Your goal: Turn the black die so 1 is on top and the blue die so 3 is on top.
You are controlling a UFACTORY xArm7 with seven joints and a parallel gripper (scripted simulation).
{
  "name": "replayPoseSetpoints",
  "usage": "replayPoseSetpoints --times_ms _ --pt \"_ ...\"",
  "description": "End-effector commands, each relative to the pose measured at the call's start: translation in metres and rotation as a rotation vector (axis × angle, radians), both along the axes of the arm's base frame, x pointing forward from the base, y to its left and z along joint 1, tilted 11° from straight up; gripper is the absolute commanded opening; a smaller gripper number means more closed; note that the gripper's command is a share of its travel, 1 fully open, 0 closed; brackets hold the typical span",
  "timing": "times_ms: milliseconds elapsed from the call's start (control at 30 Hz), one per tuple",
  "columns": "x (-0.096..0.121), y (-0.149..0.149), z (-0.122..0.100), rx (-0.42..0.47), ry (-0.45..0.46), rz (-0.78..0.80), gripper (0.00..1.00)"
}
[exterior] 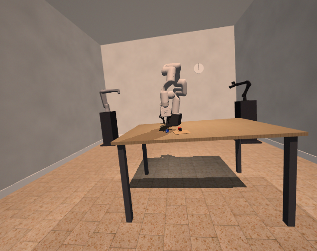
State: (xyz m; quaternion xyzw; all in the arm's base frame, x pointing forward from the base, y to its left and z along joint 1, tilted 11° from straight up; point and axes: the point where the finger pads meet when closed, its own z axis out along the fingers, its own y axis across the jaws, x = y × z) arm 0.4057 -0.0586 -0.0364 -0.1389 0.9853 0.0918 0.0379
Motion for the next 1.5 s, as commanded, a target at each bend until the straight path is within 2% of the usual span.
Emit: replayPoseSetpoints --times_ms 0,1133,1467 --pt "0.001 0.0 -0.001 -0.001 -0.003 -0.001 0.42" --pt "0.003 0.007 -0.042 -0.001 -0.003 -0.001 0.42" --pt "0.003 0.008 -0.048 -0.001 -0.003 -0.001 0.42"
